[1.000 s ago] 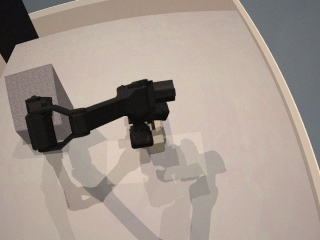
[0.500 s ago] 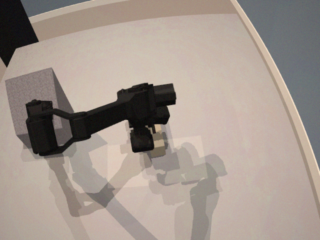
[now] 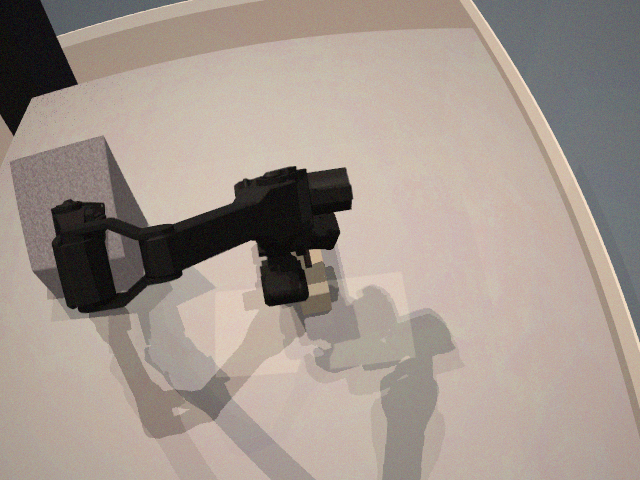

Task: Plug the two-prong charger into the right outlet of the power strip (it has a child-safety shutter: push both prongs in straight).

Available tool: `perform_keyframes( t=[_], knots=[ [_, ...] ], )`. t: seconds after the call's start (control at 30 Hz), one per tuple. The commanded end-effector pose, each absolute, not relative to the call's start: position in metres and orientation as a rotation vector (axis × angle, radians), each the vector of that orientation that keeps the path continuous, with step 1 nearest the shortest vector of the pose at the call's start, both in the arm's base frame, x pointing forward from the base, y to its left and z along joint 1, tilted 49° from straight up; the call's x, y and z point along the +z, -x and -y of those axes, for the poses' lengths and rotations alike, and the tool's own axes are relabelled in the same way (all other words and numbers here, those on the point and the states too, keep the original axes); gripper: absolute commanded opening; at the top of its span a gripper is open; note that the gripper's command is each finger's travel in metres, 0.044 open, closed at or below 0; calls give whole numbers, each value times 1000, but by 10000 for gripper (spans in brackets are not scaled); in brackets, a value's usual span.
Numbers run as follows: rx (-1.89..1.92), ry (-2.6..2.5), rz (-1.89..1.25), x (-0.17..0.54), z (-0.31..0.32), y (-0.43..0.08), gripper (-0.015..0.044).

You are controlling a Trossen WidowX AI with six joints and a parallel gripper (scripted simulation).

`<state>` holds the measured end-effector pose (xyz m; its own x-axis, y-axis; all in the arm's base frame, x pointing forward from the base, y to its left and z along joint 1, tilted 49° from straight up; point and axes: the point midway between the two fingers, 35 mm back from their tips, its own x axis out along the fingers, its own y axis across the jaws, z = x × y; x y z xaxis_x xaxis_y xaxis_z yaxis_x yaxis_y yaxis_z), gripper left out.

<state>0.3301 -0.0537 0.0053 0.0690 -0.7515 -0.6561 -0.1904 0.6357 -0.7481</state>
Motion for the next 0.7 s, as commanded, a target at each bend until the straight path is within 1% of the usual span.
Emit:
perform_keyframes(
  t=[0.0,0.13,0.67],
  knots=[
    [-507,834,-1474,5,54,-330,0],
    [-507,834,-1474,5,54,-330,0],
    [-507,833,-1474,5,54,-330,420]
  ],
)
